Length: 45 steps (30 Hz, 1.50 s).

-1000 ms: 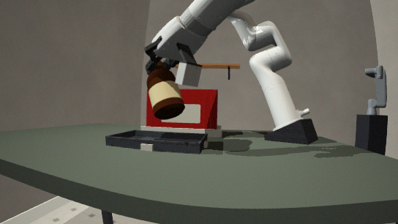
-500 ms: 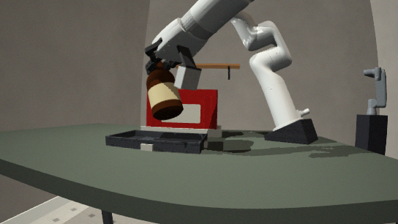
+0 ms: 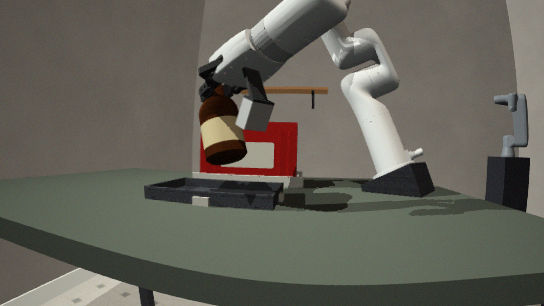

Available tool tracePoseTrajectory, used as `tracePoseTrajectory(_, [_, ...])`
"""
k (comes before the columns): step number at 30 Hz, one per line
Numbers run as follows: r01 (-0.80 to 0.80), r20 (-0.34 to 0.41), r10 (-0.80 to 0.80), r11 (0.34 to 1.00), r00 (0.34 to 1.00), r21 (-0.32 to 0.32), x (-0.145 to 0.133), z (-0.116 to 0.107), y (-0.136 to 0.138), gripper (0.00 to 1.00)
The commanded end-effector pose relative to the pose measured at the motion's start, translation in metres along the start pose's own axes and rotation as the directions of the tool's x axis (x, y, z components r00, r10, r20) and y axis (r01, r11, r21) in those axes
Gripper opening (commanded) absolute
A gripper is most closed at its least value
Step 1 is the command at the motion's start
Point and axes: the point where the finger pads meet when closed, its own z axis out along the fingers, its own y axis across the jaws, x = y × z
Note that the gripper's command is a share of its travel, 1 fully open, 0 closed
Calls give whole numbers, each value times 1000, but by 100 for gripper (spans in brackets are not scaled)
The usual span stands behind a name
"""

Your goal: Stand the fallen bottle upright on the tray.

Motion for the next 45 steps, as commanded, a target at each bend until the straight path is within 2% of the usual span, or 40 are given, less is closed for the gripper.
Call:
tracePoseTrajectory(1, [-4, 15, 4, 1000, 1000, -1, -1, -1, 1, 0])
tracePoseTrajectory(32, [-4, 37, 4, 1000, 999, -2, -1, -1, 1, 0])
tracePoseTrajectory(45, [-3, 101, 3, 1000, 995, 0, -1, -1, 1, 0])
